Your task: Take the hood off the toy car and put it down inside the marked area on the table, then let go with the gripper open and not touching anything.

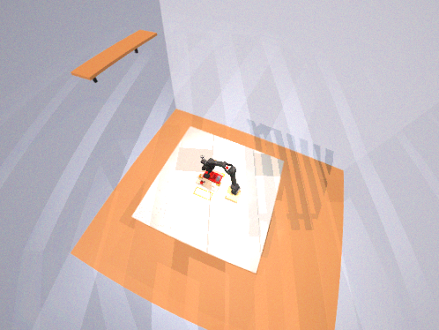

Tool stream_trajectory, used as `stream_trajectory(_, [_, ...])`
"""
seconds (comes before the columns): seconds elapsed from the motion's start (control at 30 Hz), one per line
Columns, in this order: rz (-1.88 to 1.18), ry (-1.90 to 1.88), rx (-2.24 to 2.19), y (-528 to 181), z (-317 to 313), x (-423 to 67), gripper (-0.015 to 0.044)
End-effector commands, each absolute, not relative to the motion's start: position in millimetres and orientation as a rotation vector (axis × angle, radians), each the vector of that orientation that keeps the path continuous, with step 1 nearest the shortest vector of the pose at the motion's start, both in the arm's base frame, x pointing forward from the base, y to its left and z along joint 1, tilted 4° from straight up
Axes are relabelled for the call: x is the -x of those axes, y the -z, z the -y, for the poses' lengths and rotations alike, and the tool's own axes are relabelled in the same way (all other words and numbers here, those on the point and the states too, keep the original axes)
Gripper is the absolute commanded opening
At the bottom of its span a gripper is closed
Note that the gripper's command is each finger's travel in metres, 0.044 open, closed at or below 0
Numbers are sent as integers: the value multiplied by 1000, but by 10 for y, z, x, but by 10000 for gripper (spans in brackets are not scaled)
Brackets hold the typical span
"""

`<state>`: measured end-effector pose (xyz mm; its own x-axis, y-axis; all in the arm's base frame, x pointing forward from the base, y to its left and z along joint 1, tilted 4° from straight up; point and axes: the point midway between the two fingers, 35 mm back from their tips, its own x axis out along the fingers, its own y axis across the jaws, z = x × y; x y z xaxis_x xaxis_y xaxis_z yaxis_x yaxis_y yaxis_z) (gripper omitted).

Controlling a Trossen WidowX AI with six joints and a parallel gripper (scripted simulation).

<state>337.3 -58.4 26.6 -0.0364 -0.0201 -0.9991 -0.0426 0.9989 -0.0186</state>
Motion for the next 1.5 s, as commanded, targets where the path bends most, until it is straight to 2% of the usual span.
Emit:
stream_trajectory(0.0, [-1604,-17,49,-303,585,-3384,0])
stream_trajectory(0.97, [-1604,-17,49,-491,582,-3388,0])
stream_trajectory(1.47, [-1608,-21,51,-868,568,-3399,0])
